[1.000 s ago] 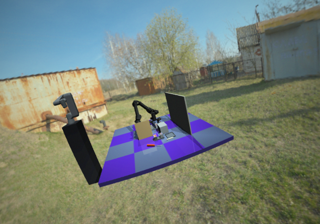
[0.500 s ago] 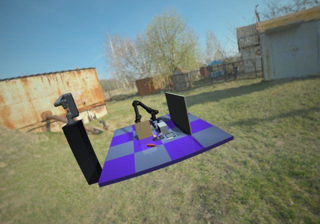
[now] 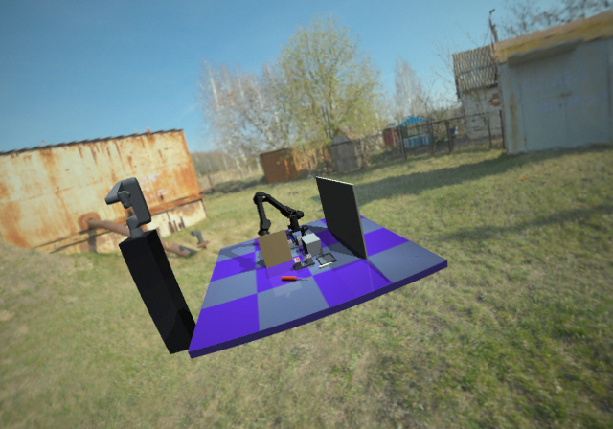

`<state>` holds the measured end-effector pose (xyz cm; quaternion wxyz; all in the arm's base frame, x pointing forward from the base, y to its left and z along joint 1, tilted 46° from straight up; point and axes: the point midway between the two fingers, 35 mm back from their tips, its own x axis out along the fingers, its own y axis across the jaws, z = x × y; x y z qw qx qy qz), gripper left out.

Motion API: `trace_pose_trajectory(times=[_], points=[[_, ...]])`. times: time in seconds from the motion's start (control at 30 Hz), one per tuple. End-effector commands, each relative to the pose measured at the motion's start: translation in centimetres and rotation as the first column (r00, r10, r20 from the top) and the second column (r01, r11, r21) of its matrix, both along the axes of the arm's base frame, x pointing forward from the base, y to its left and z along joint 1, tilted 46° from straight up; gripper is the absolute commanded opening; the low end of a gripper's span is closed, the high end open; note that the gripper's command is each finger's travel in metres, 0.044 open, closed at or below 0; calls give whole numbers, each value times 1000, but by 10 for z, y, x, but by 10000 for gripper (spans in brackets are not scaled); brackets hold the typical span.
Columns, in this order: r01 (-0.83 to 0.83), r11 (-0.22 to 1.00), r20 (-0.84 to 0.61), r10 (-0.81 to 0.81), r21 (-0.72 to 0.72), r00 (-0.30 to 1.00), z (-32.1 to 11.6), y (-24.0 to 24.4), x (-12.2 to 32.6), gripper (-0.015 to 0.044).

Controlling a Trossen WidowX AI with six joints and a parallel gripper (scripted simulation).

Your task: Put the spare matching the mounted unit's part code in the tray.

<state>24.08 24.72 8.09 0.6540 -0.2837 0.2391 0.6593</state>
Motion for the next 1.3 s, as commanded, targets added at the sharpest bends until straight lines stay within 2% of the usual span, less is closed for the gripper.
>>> trace_pose_trajectory(times=[0.0,0.47,0.63,0.87,1.03,1.27], points=[[5,1000,-1,-5,-4,1000,-1,-1,0,300],[5,1000,-1,-5,-4,1000,-1,-1,0,300],[0,1000,0,0,0,1000,0,0,0,169],[0,1000,0,0,0,1000,0,0,0,122],[0,1000,0,0,0,1000,0,0,0,0],[0,1000,0,0,0,1000,0,0,0,0]])
